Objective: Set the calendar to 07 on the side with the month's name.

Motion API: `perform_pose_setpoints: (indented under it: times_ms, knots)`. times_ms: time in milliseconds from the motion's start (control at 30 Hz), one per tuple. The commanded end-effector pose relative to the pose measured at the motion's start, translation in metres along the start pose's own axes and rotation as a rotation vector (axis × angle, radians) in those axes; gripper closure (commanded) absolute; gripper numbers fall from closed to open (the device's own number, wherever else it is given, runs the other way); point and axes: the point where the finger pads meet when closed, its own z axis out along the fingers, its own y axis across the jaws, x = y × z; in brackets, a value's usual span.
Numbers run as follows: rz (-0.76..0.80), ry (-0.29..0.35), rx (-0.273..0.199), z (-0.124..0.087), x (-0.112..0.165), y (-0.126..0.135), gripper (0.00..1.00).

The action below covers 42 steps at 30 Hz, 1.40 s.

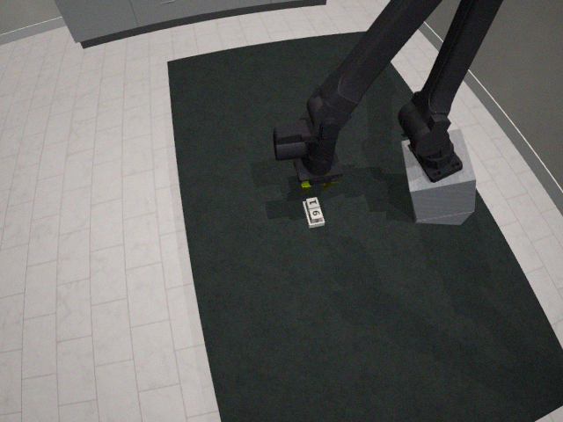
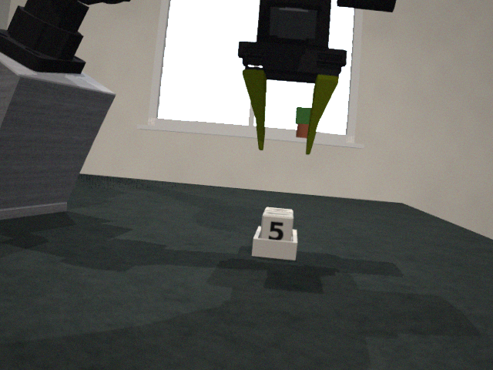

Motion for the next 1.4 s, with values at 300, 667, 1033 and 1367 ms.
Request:
perform_pose_setpoints:
  times_ms: [300, 667, 1033, 1367]
  knots:
    - [0.014, -0.008, -0.006, 0.008, -0.003, 0.002, 0.55]
    - [0.002, -0.007, -0.002, 0.021, -0.002, 0.000, 0.55]
    - [0.000, -0.006, -0.014, 0.034, -0.002, 0.007, 0.55]
    - [0.000, -0.006, -0.006, 0.048, -0.002, 0.002, 0.55]
